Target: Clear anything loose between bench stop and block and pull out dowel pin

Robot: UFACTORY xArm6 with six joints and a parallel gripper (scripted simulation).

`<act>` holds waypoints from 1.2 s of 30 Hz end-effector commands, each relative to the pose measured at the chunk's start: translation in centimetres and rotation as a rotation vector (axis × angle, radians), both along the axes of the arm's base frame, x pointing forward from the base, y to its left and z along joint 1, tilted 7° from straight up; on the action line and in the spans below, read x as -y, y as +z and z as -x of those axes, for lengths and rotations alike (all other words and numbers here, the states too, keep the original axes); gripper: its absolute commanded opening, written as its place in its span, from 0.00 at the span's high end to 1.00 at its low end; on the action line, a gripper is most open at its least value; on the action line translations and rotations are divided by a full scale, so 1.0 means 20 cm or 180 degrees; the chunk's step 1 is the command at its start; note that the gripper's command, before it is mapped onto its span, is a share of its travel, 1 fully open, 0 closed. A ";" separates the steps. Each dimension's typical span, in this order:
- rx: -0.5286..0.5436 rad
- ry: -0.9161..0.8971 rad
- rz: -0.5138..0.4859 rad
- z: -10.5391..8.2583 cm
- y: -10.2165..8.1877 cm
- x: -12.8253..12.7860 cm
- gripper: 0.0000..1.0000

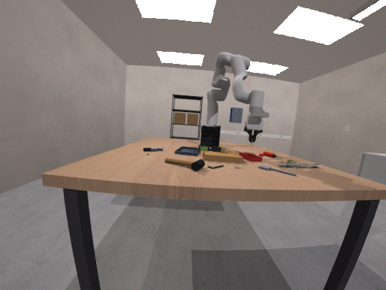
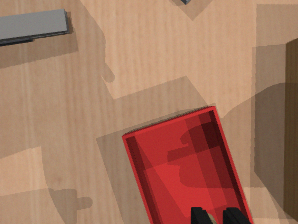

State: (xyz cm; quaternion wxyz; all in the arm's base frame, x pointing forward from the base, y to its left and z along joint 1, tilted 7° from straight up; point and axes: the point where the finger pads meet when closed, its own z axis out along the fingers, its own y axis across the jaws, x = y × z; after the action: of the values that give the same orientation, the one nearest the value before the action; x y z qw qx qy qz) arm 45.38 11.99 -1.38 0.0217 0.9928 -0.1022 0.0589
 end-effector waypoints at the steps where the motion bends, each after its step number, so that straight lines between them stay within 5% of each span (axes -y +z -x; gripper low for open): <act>1: 0.0014 0.0001 0.0001 -0.01 0.00 0.00 1.00; 36: 0.0014 0.0001 0.0001 -0.02 -0.10 0.00 1.00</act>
State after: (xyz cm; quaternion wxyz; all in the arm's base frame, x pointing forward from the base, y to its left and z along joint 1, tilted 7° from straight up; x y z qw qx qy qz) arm 45.59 11.94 -3.05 0.0223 0.9928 -0.1022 0.0591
